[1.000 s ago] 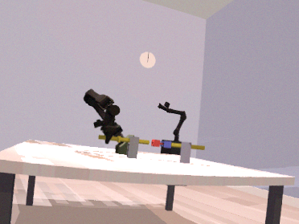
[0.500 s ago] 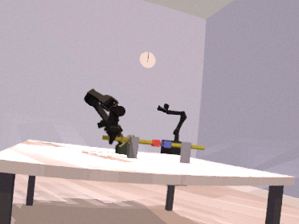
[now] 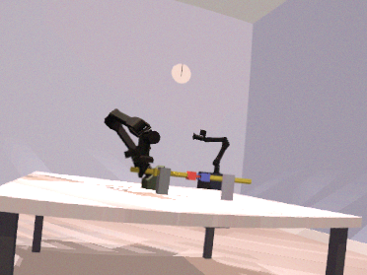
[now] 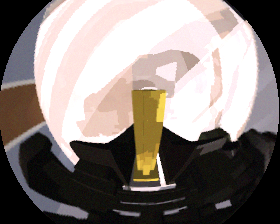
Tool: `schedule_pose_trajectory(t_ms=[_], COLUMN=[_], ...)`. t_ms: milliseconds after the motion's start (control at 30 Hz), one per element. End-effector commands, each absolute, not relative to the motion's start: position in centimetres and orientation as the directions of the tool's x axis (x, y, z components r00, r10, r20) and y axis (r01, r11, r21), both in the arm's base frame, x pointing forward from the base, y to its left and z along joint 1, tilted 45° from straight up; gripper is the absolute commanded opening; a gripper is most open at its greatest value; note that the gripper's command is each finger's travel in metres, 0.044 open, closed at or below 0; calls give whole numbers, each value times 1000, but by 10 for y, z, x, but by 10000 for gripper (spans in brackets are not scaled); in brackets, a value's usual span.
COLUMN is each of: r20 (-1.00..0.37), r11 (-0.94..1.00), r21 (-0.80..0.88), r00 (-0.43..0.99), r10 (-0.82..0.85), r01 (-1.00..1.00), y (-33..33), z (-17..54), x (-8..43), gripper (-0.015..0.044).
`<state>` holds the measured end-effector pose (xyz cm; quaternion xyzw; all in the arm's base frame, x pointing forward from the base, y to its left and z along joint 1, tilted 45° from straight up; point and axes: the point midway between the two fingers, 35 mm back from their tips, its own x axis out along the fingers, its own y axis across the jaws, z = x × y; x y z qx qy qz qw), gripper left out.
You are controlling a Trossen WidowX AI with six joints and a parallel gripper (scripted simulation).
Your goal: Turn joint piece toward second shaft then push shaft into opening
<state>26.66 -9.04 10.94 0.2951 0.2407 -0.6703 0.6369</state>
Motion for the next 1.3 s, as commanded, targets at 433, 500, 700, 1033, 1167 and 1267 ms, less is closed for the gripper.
schedule_pose_trajectory(t_ms=[433,500,700,1033,1167,1267], r20=[-702,-702,-702,-702,-702,-702], r11=[-73,-73,-73,-73,-73,-73], r21=[53,53,53,53,53,53], r00=[-14,-14,-14,-14,-14,-14], r10=[-712,-712,-712,-712,-712,-712], r01=[996,996,996,996,996,996], y=[-80,-80,-80,-80,-80,-80], z=[99,99,99,99,99,99], x=[268,268,268,268,268,268], gripper=[0,0,52,172,277,356])
